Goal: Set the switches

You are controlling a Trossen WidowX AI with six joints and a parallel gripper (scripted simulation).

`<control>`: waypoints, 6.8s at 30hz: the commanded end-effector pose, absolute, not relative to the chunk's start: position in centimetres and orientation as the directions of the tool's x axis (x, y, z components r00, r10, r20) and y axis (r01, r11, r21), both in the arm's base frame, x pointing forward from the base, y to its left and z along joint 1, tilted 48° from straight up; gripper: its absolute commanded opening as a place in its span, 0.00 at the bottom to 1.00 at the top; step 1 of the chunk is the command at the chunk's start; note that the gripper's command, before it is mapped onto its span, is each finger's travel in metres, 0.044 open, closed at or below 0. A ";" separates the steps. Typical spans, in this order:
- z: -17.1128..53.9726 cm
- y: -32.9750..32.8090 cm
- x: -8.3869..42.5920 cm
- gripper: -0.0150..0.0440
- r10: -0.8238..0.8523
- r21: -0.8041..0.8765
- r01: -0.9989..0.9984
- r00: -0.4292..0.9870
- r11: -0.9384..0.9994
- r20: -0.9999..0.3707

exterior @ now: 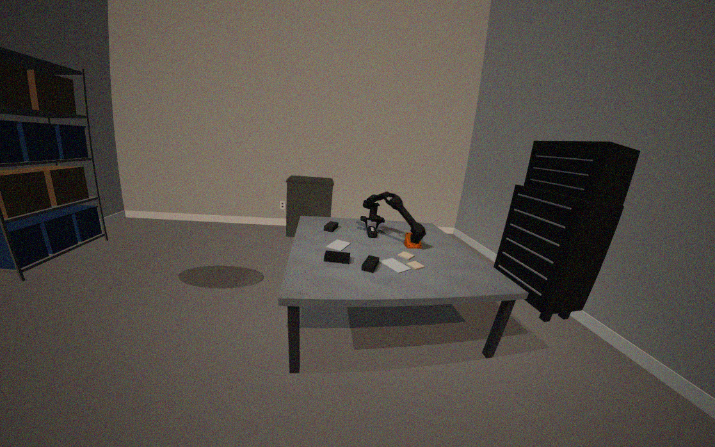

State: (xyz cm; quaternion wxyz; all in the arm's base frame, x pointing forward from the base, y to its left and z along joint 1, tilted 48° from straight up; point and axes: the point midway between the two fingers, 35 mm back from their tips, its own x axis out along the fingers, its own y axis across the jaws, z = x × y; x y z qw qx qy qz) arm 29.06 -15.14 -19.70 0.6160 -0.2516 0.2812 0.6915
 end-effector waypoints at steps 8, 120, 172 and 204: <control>-18.7 -15.7 29.3 0.82 0.710 0.077 -0.994 -0.113 -0.082 -0.695; -9.9 -16.7 30.0 0.82 0.712 0.080 -0.993 -0.115 -0.083 -0.693; -6.0 -15.6 30.3 0.82 0.714 0.081 -0.993 -0.116 -0.083 -0.691; -3.9 -14.1 30.4 0.82 0.715 0.082 -0.993 -0.117 -0.083 -0.689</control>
